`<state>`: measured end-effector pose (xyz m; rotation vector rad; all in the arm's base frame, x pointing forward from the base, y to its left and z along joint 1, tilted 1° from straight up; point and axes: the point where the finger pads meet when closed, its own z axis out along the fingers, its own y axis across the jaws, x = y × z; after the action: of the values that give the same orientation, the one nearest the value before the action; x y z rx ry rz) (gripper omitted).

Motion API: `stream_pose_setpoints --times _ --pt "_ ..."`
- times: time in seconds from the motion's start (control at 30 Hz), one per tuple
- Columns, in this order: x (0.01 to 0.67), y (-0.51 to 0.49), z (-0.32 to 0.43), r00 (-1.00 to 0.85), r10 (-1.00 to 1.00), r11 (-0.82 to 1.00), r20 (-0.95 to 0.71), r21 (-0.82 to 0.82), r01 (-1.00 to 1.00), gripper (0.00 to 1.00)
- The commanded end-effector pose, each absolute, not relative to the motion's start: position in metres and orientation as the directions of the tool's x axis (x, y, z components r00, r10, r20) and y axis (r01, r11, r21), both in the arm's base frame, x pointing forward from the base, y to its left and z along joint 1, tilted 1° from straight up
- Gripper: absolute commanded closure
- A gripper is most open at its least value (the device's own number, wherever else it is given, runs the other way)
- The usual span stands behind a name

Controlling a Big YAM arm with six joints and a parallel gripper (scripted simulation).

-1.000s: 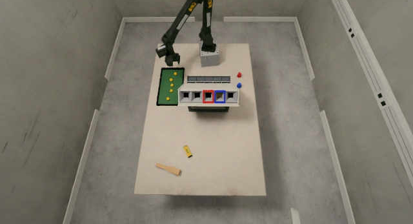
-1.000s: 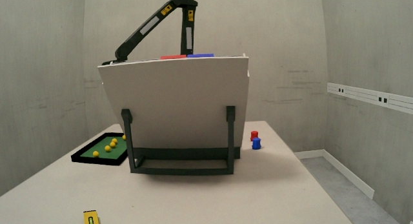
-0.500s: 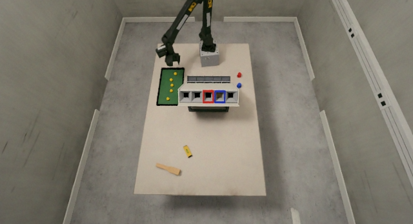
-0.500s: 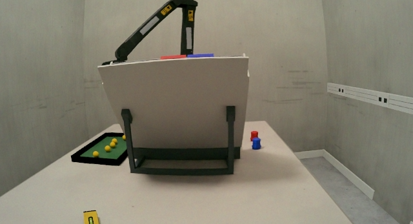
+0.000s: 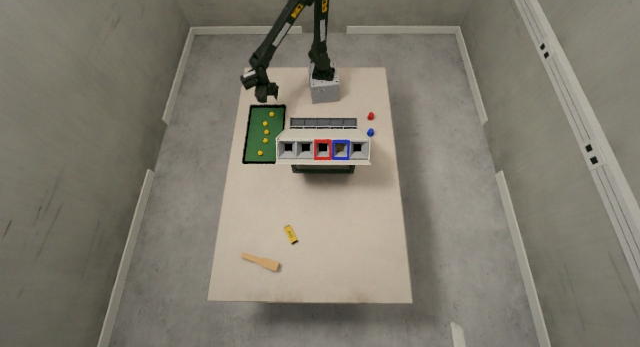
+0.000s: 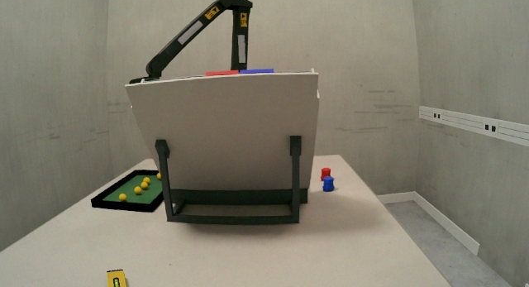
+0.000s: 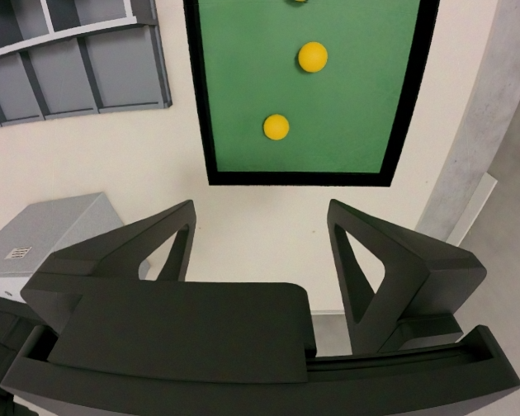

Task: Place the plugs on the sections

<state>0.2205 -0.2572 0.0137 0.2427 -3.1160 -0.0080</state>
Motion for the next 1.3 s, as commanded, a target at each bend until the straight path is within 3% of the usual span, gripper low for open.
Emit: stream_pose_setpoints --times 0.0,0.8,1.27 --pt "0.231 -0.276 0.020 -0.988 -0.155 0.988 0.007 -0.006 -0.155 0.20" --pt "0.235 -0.282 0.020 -0.988 -0.155 0.988 0.007 -0.005 -0.155 0.20" --pt "0.231 -0.274 -0.089 -0.988 -0.155 0.988 0.008 -0.004 -0.155 0.20"
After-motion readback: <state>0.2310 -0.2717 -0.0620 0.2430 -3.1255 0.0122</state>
